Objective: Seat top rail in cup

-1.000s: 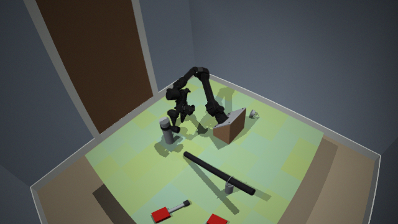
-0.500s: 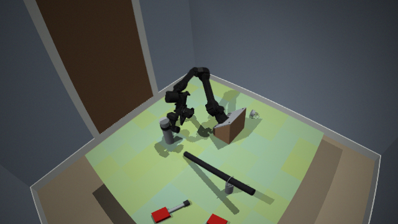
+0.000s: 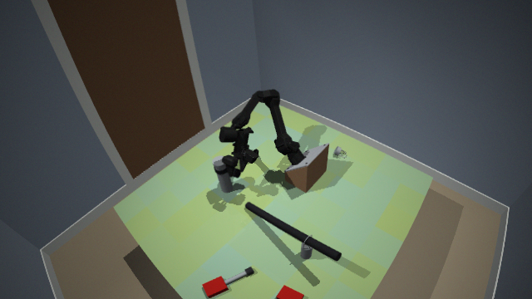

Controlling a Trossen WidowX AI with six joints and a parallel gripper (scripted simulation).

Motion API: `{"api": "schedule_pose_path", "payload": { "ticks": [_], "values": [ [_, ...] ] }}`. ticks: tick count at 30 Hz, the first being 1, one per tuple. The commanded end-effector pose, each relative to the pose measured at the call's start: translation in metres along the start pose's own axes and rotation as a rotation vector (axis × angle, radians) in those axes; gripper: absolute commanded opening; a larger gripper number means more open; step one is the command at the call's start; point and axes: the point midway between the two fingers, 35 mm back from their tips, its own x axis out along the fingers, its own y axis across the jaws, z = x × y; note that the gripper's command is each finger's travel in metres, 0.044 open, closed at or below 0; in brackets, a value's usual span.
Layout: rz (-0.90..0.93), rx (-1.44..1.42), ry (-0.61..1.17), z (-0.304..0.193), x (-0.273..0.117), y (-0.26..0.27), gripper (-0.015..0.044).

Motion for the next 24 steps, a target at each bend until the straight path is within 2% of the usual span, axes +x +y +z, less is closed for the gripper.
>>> {"api": "schedule_pose_path", "payload": {
  "ticks": [1, 17, 24],
  "values": [
    [0.006, -0.009, -0.006, 0.002, 0.008, 0.002, 0.0440],
    [0.004, -0.010, -0.001, 0.001, 0.031, 0.005, 0.0440],
    [0.004, -0.010, -0.001, 0.001, 0.031, 0.005, 0.0256]
  ]
}}
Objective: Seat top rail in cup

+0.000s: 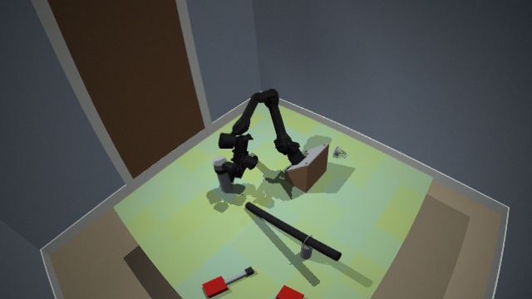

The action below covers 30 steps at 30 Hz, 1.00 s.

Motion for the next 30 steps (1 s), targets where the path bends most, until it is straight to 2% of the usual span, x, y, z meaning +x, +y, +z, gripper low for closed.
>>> {"api": "schedule_pose_path", "payload": {
  "ticks": [1, 6, 9, 12, 30],
  "values": [
    [0.000, -0.006, -0.004, 0.001, 0.001, 0.000, 0.0230],
    [0.000, -0.006, -0.004, 0.001, 0.001, 0.000, 0.0099],
    [0.000, -0.006, -0.004, 0.001, 0.001, 0.000, 0.0079],
    [0.000, 0.012, 0.006, 0.001, 0.002, -0.001, 0.0000],
    [-0.001, 0.119, 0.067, 0.000, 0.008, -0.011, 0.0000]
  ]
}}
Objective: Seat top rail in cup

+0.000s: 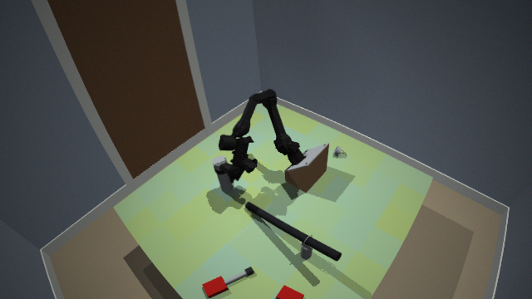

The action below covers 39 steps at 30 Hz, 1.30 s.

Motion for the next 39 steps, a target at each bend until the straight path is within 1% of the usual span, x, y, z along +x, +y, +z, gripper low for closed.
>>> {"api": "schedule_pose_path", "payload": {
  "ticks": [1, 25, 39],
  "values": [
    [0.000, 0.023, 0.011, 0.001, 0.002, -0.002, 0.0000],
    [-0.001, 0.172, 0.096, -0.001, 0.010, -0.016, 0.0000],
    [0.000, 0.180, 0.101, -0.001, 0.010, -0.017, 0.0000]
  ]
}}
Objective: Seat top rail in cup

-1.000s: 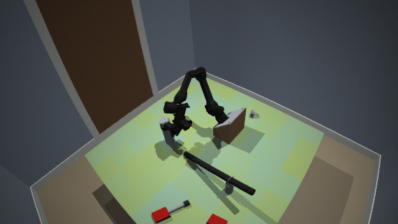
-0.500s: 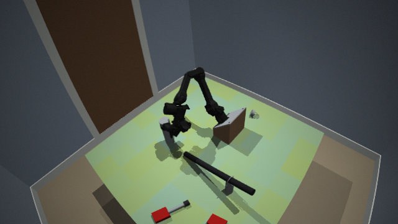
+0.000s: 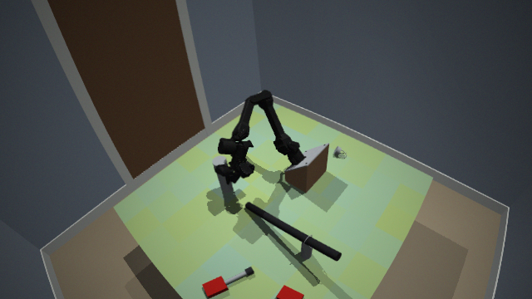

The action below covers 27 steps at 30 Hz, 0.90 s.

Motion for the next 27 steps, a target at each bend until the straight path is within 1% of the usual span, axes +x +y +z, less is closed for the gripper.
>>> {"api": "schedule_pose_path", "payload": {
  "ticks": [1, 19, 27],
  "values": [
    [-0.001, -0.010, -0.009, 0.0005, -0.0002, 0.0005, 0.0000],
    [-0.002, -0.013, -0.013, -0.0003, -0.0010, 0.0012, 0.0000],
    [-0.002, -0.013, -0.013, -0.0003, -0.0010, 0.0012, 0.0210]
  ]
}}
